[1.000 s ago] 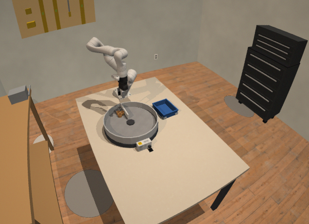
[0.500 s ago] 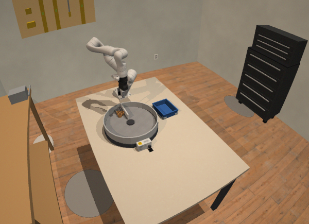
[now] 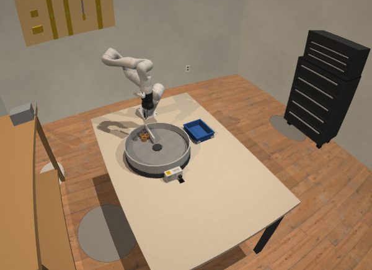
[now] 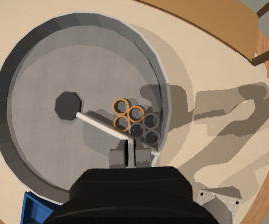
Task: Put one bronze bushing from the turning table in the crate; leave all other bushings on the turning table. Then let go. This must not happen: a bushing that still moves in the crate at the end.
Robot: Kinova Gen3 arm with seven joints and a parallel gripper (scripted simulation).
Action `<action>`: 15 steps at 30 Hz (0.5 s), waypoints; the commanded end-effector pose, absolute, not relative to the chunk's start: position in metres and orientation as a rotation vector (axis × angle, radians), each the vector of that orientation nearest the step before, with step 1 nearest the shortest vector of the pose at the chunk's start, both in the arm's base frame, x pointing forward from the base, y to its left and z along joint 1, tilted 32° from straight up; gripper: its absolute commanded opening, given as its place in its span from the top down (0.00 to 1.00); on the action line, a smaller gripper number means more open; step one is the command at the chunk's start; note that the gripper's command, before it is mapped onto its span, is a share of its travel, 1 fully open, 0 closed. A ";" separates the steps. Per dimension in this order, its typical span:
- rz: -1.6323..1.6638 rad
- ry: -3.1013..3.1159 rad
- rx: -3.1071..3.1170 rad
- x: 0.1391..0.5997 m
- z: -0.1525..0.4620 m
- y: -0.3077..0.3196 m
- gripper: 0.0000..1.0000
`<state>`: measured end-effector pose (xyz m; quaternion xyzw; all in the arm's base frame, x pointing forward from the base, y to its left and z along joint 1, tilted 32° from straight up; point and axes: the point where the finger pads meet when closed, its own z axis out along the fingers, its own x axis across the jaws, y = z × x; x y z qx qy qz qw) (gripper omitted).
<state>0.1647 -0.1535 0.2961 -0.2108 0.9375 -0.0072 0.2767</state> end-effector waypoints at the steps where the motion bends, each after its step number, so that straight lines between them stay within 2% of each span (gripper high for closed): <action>1: -0.024 2.514 -0.587 0.165 0.295 -0.154 0.73; 15: -0.109 2.430 -0.875 0.172 0.294 -0.156 0.73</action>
